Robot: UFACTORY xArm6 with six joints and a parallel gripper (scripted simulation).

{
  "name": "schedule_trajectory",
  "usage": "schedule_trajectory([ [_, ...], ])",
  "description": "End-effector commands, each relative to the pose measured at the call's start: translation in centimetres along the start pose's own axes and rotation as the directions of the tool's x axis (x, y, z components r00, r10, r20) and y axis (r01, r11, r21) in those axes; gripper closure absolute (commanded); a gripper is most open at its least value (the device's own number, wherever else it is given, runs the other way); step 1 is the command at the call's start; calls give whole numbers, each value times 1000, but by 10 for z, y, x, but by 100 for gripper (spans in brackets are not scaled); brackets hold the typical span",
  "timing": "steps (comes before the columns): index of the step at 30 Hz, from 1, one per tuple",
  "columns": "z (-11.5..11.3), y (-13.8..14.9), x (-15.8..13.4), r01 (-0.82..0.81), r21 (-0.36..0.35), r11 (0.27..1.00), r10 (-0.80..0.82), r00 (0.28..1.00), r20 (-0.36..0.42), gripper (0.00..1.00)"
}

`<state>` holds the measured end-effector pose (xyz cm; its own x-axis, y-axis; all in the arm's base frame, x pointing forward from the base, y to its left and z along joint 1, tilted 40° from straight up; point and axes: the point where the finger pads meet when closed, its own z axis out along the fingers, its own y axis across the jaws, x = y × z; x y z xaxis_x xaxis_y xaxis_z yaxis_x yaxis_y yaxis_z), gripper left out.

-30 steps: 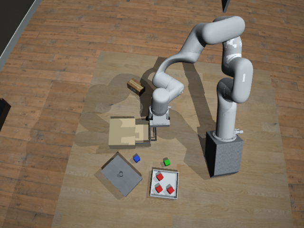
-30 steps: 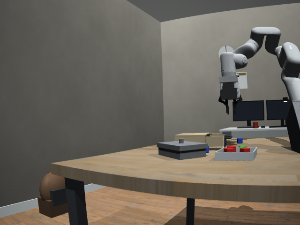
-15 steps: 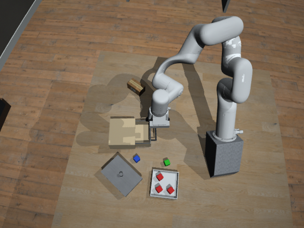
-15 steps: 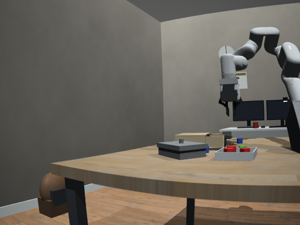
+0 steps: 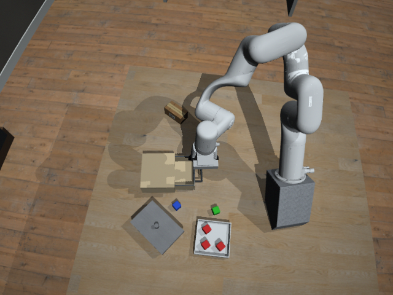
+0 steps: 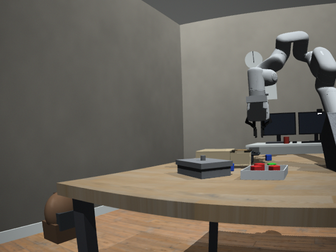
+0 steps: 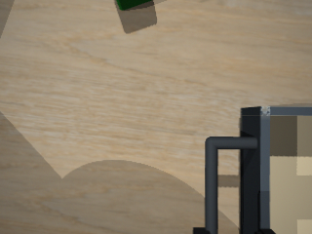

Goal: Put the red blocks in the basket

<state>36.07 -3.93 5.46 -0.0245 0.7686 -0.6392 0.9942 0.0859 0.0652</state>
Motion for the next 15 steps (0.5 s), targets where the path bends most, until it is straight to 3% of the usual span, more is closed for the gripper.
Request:
schedule_trajectory([
  [1,10,2,0,-1,-4,1000,1,1000,0,76],
  [15,41,2,0,-1,-4,1000,1,1000,0,76],
])
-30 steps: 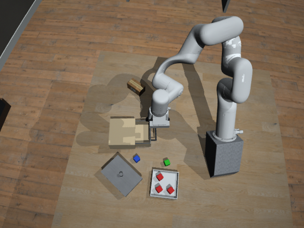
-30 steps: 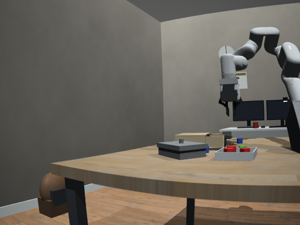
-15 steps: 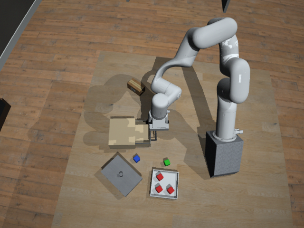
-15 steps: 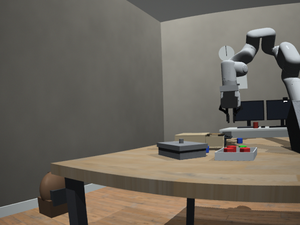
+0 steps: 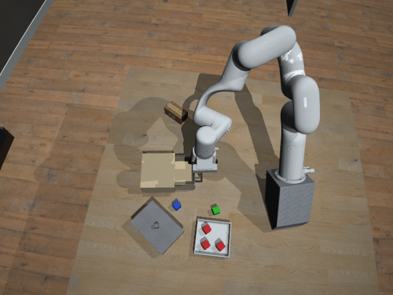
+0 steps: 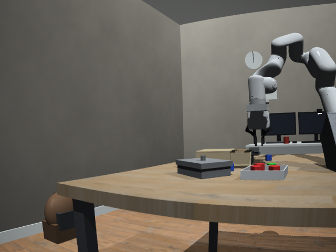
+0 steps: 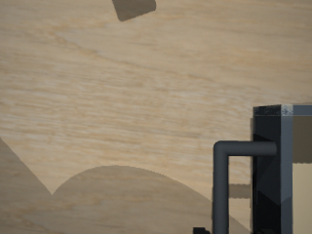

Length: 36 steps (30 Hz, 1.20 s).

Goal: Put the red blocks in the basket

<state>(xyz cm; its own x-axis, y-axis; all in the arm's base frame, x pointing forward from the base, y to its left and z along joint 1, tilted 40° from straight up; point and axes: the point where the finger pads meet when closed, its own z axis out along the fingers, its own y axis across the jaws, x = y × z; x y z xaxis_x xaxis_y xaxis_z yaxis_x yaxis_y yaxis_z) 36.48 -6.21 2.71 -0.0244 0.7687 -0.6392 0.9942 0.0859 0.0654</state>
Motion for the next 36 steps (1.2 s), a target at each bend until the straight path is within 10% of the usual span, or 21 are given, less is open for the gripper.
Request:
schedule_trajectory([
  [1,7,2,0,-1,-4,1000,1,1000,0,76],
  [36,19,3,0,-1,-4,1000,1,1000,0,76],
])
